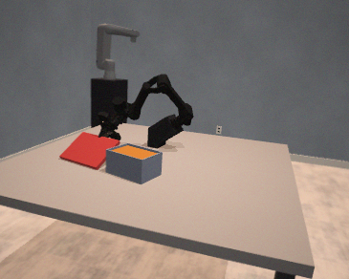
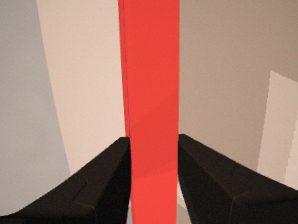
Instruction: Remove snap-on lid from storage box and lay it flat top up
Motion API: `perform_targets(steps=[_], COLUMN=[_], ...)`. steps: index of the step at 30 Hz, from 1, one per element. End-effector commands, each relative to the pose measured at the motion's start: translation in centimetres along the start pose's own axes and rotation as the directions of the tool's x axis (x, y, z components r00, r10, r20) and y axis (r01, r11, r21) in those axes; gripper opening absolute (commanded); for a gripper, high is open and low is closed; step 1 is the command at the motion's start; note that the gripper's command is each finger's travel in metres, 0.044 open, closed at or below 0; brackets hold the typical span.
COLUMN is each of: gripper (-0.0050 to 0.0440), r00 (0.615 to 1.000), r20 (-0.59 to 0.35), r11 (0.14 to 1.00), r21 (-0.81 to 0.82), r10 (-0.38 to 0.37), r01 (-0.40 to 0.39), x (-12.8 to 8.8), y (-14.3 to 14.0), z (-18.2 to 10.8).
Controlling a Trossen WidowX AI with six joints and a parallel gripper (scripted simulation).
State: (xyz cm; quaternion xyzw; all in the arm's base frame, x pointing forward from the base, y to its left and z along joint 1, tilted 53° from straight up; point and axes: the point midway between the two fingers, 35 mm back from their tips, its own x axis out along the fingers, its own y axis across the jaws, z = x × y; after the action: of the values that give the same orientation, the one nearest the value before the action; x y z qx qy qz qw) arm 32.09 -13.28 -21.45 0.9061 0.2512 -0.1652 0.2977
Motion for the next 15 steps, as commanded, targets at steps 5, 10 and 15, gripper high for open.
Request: perform_targets(steps=[5, 10, 15], gripper=[-0.0050, -0.0050, -0.0050], r00=[0.997, 0.997, 0.997], r20=[-0.016, -0.016, -0.016], r11=[0.996, 0.996, 0.996], r21=[0.040, 0.040, 0.040], r10=[-0.078, -0.078, -0.078], r01=[0.078, 0.078, 0.078], x=[1.51, 1.66, 1.66], y=[-3.81, -4.03, -4.03], z=[-0.57, -0.59, -0.59])
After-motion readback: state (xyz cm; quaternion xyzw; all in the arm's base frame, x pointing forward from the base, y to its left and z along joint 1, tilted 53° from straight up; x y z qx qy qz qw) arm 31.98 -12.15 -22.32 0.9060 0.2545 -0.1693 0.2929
